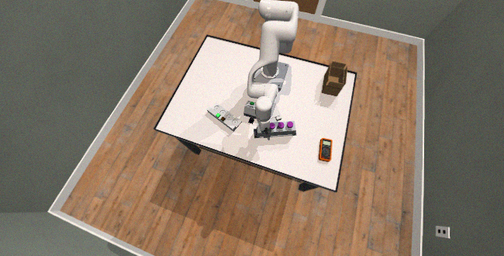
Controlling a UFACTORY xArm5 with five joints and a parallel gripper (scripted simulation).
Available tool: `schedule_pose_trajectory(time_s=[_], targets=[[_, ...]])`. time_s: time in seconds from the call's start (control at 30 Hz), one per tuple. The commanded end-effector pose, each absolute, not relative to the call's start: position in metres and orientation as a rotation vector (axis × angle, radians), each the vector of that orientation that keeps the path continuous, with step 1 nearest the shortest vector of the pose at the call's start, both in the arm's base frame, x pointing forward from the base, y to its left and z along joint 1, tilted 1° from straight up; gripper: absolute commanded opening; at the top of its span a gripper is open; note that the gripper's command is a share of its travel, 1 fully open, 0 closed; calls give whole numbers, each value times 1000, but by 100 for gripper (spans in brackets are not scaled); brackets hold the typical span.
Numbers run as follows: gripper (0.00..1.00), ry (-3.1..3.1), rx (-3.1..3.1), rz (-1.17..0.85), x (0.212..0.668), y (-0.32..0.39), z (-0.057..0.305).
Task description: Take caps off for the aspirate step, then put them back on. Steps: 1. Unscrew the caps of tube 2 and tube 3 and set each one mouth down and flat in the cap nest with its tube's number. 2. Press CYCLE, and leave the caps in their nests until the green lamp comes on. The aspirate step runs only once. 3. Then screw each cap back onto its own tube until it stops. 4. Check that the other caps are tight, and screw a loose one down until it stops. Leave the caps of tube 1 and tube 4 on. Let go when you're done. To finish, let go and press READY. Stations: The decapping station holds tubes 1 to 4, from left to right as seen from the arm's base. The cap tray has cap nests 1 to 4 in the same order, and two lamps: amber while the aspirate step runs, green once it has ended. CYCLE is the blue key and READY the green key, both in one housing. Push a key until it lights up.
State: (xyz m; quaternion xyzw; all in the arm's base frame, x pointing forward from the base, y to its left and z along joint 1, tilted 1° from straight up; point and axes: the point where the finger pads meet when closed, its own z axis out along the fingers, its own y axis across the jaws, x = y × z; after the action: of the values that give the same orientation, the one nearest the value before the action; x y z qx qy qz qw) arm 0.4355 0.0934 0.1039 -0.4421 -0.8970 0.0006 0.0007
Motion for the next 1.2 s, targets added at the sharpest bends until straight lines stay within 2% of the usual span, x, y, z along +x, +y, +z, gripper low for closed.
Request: schedule_pose_trajectory(time_s=[0.0, 0.43, 1.17], targets=[[0, -2825, -1393, 8, 437, 94, 105], [0, -2825, -1393, 8, 437, 94, 105], [0, -2493, -1927, 5, 437, 94, 105]])
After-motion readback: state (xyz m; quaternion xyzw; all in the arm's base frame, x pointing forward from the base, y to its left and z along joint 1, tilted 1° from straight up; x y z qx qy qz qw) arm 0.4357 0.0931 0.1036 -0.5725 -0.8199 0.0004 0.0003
